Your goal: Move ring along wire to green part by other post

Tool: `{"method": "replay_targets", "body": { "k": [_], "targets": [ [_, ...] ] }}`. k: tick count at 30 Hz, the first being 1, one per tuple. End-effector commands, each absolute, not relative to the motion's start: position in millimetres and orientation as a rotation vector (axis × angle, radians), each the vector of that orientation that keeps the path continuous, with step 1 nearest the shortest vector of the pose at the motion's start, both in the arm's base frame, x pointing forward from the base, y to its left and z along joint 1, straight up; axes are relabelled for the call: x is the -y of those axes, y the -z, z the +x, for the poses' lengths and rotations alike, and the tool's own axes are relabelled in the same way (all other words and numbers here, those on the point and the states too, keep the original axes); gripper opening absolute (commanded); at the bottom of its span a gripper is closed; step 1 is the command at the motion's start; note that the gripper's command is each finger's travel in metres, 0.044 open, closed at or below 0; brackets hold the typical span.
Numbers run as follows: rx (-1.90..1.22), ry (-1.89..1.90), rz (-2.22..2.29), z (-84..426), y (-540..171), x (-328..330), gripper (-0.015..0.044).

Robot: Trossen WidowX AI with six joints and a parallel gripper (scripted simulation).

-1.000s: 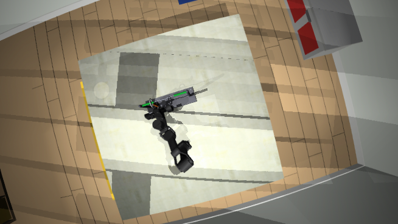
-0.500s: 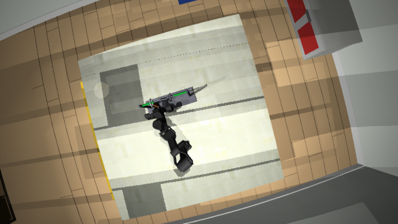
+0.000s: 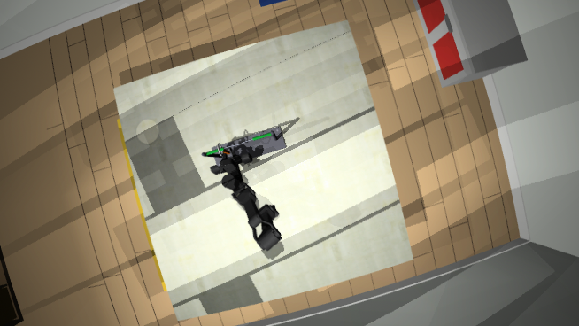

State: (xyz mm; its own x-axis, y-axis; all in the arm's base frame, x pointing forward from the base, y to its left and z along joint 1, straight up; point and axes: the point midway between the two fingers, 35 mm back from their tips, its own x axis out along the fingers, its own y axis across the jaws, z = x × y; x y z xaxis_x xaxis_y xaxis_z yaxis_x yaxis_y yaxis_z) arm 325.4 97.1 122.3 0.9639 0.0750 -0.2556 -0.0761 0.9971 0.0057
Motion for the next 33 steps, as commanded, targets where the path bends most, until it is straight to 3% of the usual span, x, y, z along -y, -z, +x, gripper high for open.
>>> {"method": "replay_targets", "body": {
  "k": [1, 33],
  "targets": [
    [-0.258, -0.075, -0.004, 322, -124, -97, 0.016],
    [-0.261, -0.071, 0.001, 277, -135, -93, 0.016]
  ]
}}
